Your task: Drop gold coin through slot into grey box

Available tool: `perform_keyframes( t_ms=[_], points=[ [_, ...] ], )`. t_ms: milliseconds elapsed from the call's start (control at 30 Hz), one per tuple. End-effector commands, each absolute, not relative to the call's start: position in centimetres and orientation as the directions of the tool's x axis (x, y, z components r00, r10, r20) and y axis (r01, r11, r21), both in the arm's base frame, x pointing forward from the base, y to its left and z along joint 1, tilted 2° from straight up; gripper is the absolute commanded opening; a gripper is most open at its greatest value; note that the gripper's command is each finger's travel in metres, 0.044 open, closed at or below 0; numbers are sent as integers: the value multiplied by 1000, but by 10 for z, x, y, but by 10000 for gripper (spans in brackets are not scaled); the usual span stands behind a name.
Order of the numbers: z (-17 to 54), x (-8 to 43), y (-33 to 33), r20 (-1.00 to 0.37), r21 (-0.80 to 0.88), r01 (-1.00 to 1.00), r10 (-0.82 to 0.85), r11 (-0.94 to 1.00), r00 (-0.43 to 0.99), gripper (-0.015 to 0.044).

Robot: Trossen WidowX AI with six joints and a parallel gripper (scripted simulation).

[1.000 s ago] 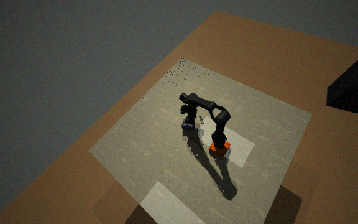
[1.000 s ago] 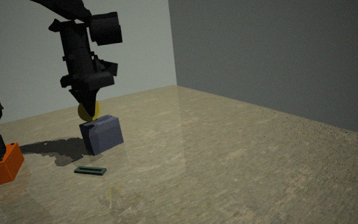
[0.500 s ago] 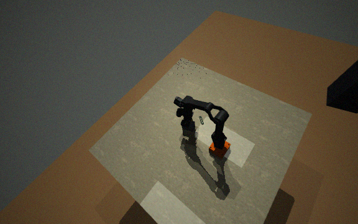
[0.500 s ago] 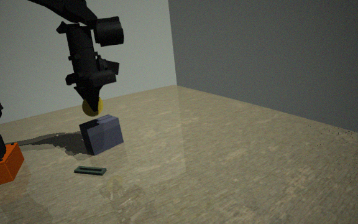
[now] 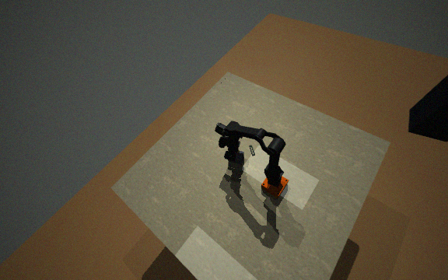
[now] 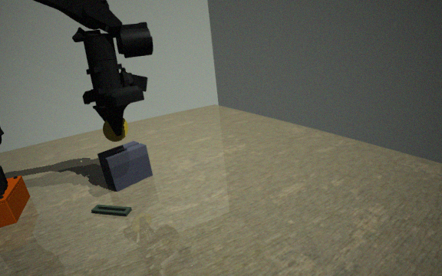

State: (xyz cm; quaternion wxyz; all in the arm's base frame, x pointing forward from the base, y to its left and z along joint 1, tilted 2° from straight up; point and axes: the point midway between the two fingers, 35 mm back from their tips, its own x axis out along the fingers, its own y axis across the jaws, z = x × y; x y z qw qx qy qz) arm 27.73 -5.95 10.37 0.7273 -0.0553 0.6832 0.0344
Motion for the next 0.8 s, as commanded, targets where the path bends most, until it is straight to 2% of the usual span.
perform_keyframes(
  t_ms=[0,767],
  points=[
    [104,277,-59,-998,-33,-129,-25,991,65,0],
    [102,279,-57,-998,-33,-125,-25,992,66,0]
  ],
)
